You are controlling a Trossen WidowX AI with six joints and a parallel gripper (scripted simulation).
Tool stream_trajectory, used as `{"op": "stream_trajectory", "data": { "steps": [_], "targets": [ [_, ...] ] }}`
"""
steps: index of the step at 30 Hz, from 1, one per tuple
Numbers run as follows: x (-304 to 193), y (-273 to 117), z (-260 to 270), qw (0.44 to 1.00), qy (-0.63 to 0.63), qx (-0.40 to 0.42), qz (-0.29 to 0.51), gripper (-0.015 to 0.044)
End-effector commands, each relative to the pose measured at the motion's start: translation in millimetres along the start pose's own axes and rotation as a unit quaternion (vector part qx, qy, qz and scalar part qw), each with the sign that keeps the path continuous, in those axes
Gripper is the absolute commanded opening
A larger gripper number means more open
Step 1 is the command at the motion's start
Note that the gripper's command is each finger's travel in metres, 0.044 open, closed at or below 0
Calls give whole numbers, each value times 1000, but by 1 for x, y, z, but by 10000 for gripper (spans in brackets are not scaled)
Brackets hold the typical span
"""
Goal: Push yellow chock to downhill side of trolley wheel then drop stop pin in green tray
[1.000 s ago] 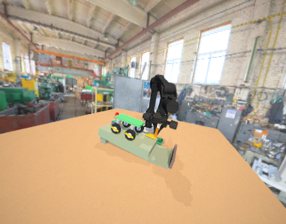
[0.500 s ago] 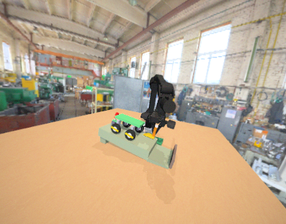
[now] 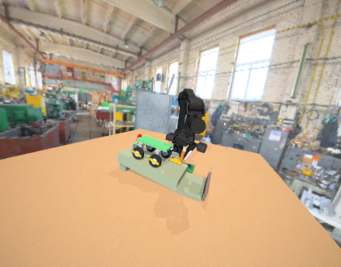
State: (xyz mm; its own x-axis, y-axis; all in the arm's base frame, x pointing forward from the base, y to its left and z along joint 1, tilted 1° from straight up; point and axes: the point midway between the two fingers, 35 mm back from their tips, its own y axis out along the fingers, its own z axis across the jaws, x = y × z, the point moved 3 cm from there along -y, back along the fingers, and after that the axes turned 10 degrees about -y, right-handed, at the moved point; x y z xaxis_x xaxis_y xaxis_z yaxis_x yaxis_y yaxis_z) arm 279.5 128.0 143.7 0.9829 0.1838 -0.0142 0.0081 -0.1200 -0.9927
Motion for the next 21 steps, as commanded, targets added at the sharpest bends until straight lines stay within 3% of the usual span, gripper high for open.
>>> {"op": "stream_trajectory", "data": {
  "steps": [1,21],
  "targets": [
    [-1,-1,-6,1000,1,-2,-2,0],
    [-4,-1,-20,1000,1,-3,-2,0]
  ]
}}
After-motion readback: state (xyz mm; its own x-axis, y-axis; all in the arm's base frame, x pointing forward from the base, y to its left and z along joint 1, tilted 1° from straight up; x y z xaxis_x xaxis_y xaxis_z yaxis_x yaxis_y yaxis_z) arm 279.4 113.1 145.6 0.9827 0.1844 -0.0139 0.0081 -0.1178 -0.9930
